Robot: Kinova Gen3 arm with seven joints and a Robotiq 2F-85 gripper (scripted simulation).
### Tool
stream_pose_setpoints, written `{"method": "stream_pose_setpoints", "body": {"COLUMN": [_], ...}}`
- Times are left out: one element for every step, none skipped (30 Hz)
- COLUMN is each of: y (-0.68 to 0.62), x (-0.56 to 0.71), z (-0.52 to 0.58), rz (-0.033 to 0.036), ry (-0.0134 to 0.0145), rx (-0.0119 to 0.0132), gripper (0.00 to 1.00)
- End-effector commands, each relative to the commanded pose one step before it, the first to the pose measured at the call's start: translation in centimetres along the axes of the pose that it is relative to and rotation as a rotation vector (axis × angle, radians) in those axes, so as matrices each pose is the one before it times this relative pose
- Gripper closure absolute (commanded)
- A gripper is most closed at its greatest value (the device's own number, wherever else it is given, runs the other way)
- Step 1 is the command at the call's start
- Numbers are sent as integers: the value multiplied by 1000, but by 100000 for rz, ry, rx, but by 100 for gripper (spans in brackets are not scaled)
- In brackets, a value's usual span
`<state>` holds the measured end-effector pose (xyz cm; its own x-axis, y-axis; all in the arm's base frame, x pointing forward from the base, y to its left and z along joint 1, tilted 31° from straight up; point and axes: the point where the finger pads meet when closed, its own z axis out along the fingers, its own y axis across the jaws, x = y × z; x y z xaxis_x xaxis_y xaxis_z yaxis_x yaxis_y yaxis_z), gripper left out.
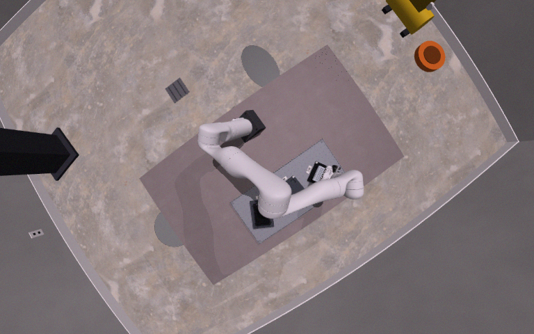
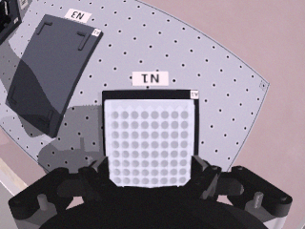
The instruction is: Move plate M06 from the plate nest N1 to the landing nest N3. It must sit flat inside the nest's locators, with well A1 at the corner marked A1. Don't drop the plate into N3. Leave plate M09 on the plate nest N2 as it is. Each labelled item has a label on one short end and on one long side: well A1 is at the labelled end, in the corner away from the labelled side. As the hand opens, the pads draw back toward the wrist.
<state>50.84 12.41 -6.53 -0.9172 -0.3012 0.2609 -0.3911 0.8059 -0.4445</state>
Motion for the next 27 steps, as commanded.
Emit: {"method": "stream_pose_setpoints", "body": {"y": [282, -94, -35, -9, -2, 3, 1, 0, 0, 0, 0, 0, 0, 0, 0, 0, 0, 0, 0, 0, 0, 0, 0, 0, 0, 0, 0], "x": [-170, -17, -50, -15, 18, 6, 1, 0, 0, 0, 0, 0, 0, 0, 0, 0, 0, 0, 0, 0, 0, 0, 0, 0, 0, 0, 0], "z": [-1034, 25, 40, 42, 37, 15, 3, 0, 0, 0, 0, 0, 0, 0, 0, 0, 0, 0, 0, 0, 0, 0, 0, 0, 0, 0, 0], "rz": [-1050, 48, 69, 8, -15, -8, -3, 0, 0, 0, 0, 0, 0, 0, 0, 0, 0, 0, 0, 0, 0, 0, 0, 0, 0, 0, 0], "ry": [-716, -52, -176, -51, 65, 25, 5, 0, 0, 0, 0, 0, 0, 0, 0, 0, 0, 0, 0, 0, 0, 0, 0, 0, 0, 0, 0], "rx": [-399, 190, 17, 20, 39, 9, 1, 0, 0, 0, 0, 0, 0, 0, 0, 0, 0, 0, 0, 0, 0, 0, 0, 0, 0, 0, 0], "gripper": [100, 100, 100, 100, 100, 100, 100, 100, 100, 100, 100, 100, 100, 100, 100, 100, 100, 100, 100, 100, 100, 100, 100, 100, 100, 100, 100]}}
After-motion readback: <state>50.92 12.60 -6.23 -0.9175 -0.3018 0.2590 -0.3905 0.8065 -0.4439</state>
